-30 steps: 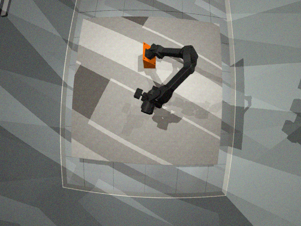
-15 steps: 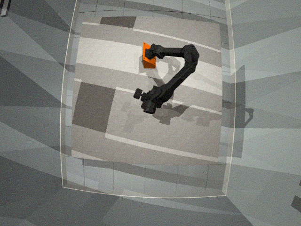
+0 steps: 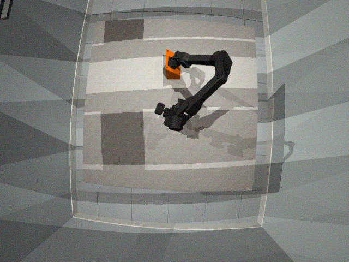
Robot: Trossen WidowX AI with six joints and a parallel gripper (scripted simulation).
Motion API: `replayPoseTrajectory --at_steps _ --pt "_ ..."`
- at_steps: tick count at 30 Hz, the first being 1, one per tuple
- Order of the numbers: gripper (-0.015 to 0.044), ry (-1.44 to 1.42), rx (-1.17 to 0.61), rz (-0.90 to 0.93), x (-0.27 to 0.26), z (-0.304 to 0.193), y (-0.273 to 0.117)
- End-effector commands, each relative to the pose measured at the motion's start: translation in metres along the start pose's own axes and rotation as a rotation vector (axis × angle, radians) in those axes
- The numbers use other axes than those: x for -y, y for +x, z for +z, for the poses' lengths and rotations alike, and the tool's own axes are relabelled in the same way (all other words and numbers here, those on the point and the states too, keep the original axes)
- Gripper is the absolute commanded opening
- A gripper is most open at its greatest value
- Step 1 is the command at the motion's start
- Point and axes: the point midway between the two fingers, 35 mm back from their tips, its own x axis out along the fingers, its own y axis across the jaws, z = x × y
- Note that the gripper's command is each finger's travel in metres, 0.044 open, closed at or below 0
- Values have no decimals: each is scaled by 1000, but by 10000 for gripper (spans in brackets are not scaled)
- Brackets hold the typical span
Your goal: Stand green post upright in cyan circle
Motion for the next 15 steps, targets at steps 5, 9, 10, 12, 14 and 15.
replayPoseTrajectory --at_steps 5,9,10,12,14,15 --pt "23 -3 44 -30 0 0 3" --pt "23 -5 66 -42 1 1 5" --pt "23 -5 71 -45 1 1 6" --pt "23 -6 82 -51 1 1 7" --pt "23 -6 93 -57 1 1 8" --pt "23 -6 99 -60 1 2 8"
